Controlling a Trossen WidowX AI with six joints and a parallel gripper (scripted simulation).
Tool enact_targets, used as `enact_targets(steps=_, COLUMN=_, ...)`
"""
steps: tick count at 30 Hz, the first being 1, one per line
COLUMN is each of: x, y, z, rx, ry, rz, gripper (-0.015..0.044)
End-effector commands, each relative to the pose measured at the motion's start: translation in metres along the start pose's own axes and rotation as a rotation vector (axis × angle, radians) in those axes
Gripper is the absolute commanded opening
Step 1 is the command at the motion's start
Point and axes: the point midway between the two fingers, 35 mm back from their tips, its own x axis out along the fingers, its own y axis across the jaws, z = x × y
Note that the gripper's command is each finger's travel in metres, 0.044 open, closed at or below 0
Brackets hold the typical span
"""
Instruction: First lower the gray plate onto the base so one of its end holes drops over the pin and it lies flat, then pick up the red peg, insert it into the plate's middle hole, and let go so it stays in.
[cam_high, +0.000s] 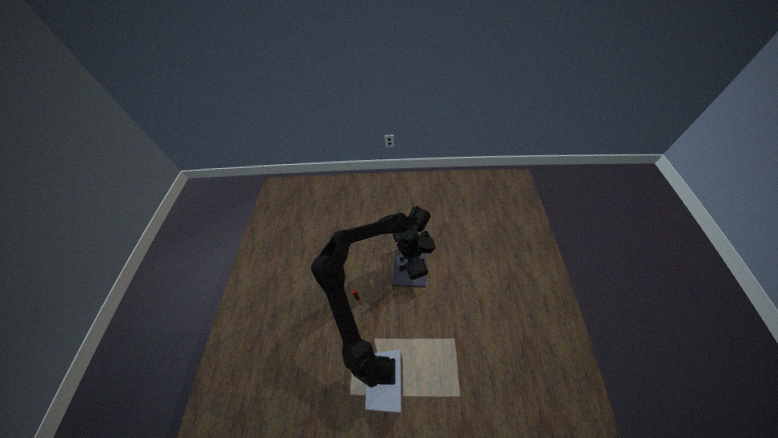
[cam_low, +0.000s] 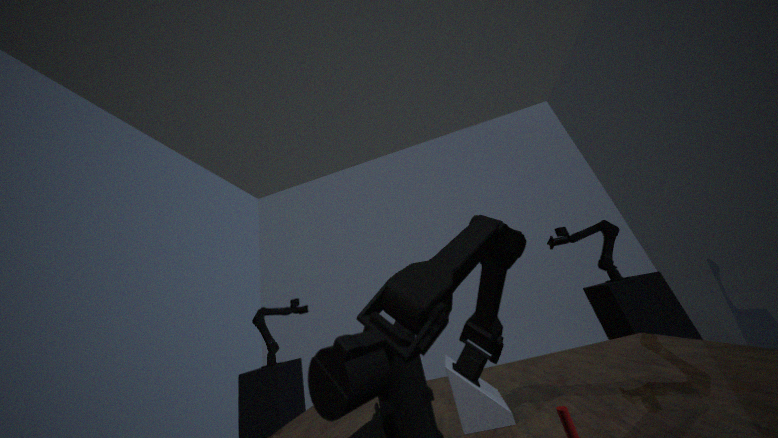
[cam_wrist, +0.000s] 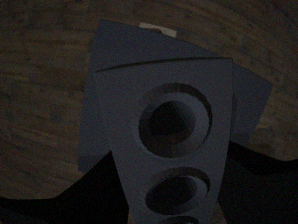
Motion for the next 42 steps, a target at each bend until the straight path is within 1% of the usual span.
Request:
enact_targets(steps=1, x=0.0, y=0.0, z=0.0, rx=0.0, ry=0.0, rz=0.0, gripper=0.0289)
enact_targets(steps=7, x=0.0, y=0.0, z=0.0, rx=0.0, ry=0.0, rz=0.0, gripper=0.044)
enact_targets(steps=11, x=0.0, y=0.0, z=0.0, rx=0.0, ry=0.0, rz=0.0, gripper=0.044)
enact_targets(steps=13, x=-0.011, y=0.001, z=0.002, rx=0.001, ry=-0.002, rz=0.0, gripper=0.044)
enact_targets(steps=18, x=-0.093, y=0.002, z=0.004, rx=0.006, ry=-0.003, rz=-0.001, gripper=0.044)
enact_targets(steps=20, x=-0.114, y=0.0, z=0.002, rx=0.006, ry=-0.001, rz=-0.001, gripper=0.044)
enact_targets(steps=28, x=-0.119, y=0.001, z=0.0, rx=0.005, ry=0.0, rz=-0.001, gripper=0.044)
enact_targets(steps=30, x=-0.122, y=0.002, z=-0.018, rx=-0.004, ry=-0.001, rz=-0.001, gripper=0.044)
enact_targets(steps=35, x=-0.129, y=-0.003, z=-0.087, rx=-0.04, ry=0.0, rz=-0.003, gripper=0.044)
enact_targets(steps=42, x=-0.124, y=-0.034, z=-0.167, rx=-0.114, ry=-0.001, rz=-0.024, gripper=0.044)
